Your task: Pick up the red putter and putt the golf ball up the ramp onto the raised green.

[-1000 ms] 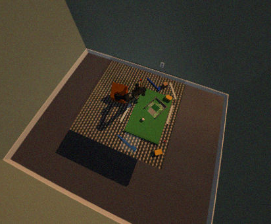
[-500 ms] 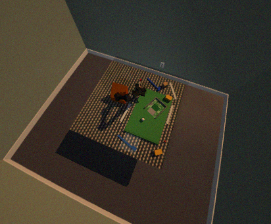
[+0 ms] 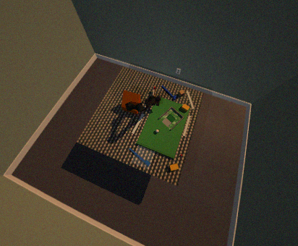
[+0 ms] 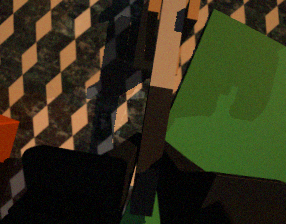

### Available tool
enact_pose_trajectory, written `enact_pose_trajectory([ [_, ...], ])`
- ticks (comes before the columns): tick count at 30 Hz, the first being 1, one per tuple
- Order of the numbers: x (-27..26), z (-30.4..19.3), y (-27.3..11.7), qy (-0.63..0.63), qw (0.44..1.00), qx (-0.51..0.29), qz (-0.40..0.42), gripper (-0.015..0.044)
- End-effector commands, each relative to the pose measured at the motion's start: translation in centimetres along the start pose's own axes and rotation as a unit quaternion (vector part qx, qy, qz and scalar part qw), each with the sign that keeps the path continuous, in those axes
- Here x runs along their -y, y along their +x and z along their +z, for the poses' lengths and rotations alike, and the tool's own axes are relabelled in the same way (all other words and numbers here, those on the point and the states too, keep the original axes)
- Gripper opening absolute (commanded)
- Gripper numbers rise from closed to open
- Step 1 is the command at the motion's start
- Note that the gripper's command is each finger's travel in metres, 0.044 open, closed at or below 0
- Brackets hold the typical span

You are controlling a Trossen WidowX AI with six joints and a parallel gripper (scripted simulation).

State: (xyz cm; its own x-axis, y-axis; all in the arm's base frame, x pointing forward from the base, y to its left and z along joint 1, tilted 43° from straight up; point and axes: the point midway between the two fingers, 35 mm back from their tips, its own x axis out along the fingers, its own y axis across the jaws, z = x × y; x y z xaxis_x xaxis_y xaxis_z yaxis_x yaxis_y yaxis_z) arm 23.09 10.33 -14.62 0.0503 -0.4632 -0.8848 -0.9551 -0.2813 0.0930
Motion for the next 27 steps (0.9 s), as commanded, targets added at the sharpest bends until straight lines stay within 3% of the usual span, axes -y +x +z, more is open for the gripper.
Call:
enact_pose_trajectory([
  [1,0.1,0.1,-0.4,0.000,1.000,0.000,0.000,0.0000],
  [14,0.1,2.6,-9.2,0.000,1.000,0.003,0.000,0.0000],
  [18,0.2,2.5,-9.0,-0.001,1.000,-0.001,-0.003,0.0000],
  [27,0.9,-1.6,-11.9,0.175,0.984,-0.009,-0.003,0.0000],
])
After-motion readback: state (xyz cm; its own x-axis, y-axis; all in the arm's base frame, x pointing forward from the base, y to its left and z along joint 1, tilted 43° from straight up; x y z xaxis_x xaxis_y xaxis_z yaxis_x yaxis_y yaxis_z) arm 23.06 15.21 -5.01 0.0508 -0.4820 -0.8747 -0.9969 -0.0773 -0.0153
